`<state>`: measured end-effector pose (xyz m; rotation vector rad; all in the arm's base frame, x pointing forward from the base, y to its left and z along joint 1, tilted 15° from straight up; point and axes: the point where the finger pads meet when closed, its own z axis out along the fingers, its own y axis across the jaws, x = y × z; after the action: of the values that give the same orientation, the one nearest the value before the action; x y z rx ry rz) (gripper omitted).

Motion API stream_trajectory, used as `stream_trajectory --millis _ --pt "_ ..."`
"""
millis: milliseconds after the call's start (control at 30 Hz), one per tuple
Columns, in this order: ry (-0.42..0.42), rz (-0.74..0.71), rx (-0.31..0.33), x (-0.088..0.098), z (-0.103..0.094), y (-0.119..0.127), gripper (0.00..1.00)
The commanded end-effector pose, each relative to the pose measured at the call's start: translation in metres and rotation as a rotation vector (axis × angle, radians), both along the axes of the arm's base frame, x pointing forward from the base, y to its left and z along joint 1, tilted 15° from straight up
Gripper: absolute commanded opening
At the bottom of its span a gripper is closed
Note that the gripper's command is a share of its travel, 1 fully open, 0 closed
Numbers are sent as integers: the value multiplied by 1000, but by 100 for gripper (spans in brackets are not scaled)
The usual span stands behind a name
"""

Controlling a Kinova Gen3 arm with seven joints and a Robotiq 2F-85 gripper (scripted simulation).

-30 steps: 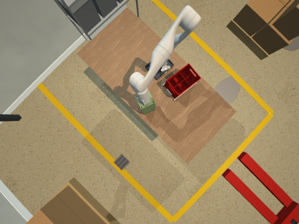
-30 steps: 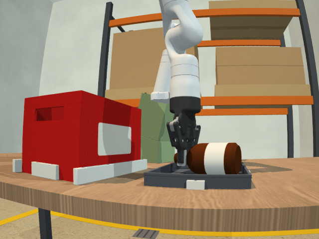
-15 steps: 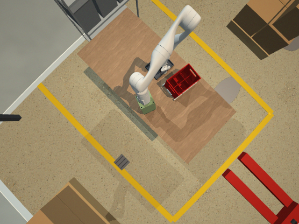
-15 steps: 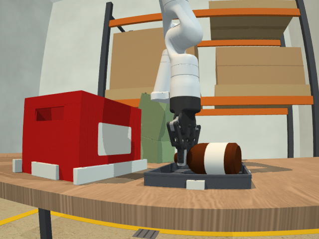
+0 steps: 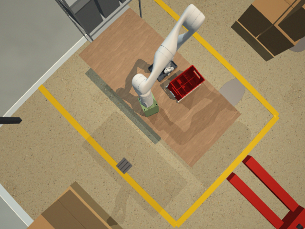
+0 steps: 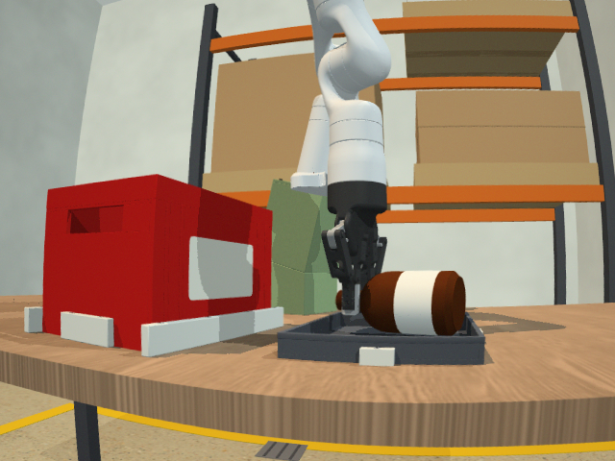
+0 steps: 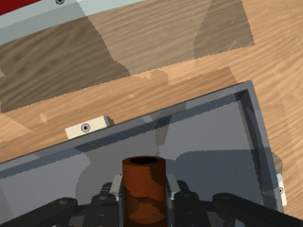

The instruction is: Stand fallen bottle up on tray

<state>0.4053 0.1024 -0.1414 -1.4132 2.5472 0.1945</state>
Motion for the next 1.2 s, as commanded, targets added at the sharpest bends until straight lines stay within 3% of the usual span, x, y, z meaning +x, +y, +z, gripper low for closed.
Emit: stream_trajectory --millis 0,700,1167 --pt "-5 0 -1 2 4 -1 0" --pt "-5 0 -1 -1 26 -6 0" --pt "-5 0 -1 -5 51 -12 0"
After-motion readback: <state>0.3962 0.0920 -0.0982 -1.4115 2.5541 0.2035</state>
